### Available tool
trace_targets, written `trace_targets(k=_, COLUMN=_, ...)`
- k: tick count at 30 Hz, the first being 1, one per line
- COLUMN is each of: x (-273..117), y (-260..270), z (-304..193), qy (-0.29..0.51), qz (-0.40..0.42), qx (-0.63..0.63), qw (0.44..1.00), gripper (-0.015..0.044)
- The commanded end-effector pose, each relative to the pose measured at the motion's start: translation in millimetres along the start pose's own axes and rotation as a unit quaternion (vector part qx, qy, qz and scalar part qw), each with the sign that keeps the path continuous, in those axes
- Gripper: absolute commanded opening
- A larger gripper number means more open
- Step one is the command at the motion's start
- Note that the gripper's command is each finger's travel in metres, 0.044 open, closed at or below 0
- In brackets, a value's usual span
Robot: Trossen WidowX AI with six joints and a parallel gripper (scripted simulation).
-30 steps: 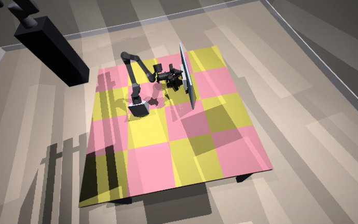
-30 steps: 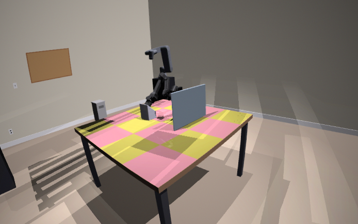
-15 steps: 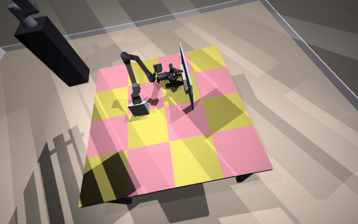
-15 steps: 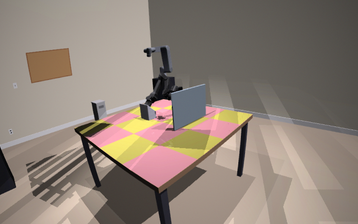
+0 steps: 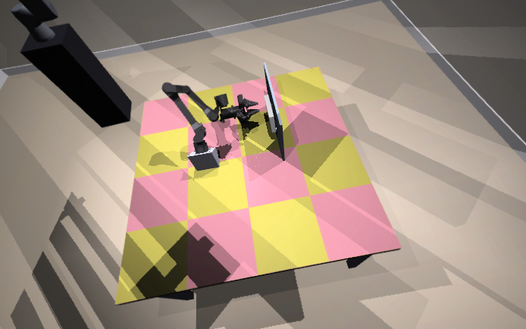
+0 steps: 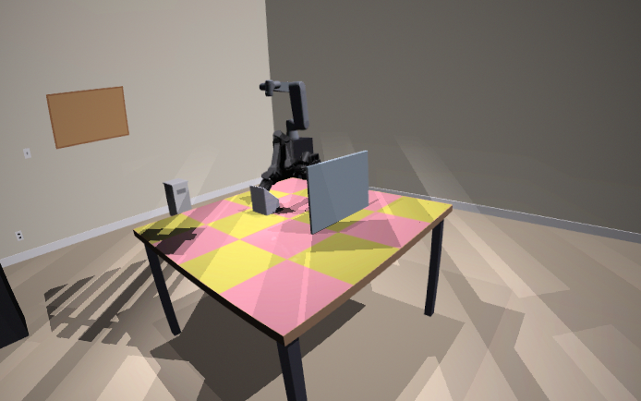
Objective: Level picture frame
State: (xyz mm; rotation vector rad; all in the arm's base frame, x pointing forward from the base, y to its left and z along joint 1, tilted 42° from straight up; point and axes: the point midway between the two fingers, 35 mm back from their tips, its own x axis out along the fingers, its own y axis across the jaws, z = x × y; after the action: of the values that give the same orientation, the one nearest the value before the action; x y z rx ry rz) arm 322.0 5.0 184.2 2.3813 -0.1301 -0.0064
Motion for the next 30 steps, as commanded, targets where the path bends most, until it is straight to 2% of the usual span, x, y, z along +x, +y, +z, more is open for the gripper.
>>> trace_targets(k=1, x=-34, y=-6, z=7, qy=-0.003, qz=-0.001, qx=0.027, qw=1.000, gripper=0.0260)
trace_targets(k=4, x=-45, y=-9, z=10, qy=-0.003, qz=0.000, qx=0.037, qw=0.999, gripper=0.0260)
trace_targets(k=8, x=-37, y=-2, z=8, qy=-0.002, qz=0.000, qx=0.028, qw=1.000, gripper=0.0260)
trace_targets(k=18, x=-63, y=51, z=16, qy=-0.004, qz=-0.001, qx=0.034, qw=0.999, gripper=0.0260)
trace_targets(k=30, x=-66, y=54, z=17, qy=-0.004, qz=-0.001, qx=0.035, qw=0.999, gripper=0.0260)
